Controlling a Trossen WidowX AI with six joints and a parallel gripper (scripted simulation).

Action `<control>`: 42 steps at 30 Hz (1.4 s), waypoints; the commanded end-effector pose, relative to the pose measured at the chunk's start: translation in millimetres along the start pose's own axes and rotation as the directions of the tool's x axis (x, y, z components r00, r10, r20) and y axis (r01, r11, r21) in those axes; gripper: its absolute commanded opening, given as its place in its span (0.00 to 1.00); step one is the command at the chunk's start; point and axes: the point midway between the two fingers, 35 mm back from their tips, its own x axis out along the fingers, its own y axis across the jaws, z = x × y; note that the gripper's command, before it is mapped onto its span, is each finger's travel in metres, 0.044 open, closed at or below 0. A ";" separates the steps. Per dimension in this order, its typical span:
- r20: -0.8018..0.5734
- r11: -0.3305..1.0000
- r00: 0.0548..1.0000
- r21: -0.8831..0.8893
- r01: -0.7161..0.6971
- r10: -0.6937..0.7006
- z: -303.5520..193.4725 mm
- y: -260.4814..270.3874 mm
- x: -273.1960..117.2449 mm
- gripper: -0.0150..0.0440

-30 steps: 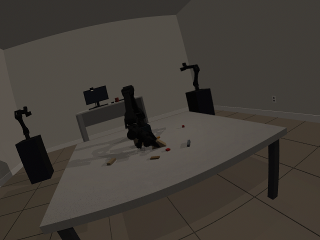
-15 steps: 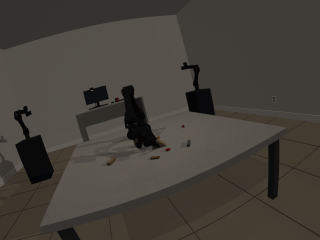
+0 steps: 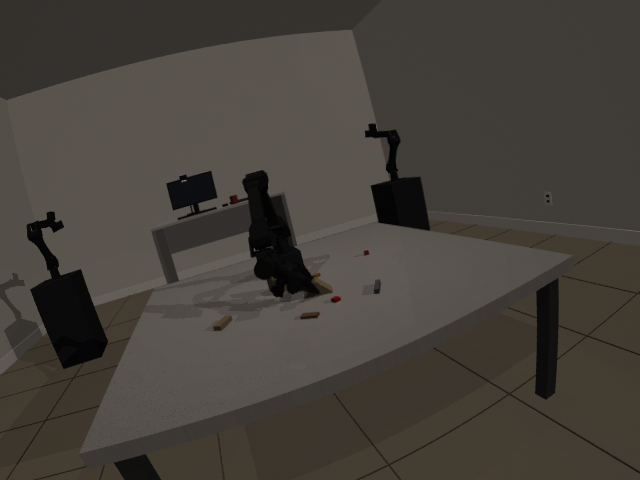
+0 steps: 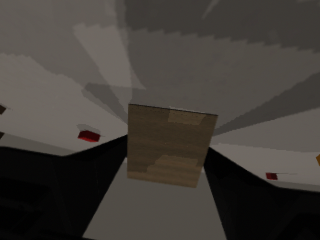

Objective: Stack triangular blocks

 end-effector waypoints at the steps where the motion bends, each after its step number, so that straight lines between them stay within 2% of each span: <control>1: 0.000 1.000 1.000 0.000 0.000 0.000 0.0 0.1 0.0 0.73; 8: 0.000 1.000 1.000 0.000 0.000 0.000 0.0 0.1 0.0 0.65; 17: 0.000 1.000 1.000 0.000 0.000 0.000 -14.0 2.7 -14.3 0.25; 33: 0.000 1.000 1.000 0.000 0.000 0.000 -68.3 1.1 -69.2 0.25; 40: 0.004 1.000 1.000 -0.003 0.006 -0.006 -68.0 0.0 -68.5 0.25; 42: 0.041 1.000 0.999 -0.020 0.019 -0.018 -68.3 -0.6 -66.3 0.25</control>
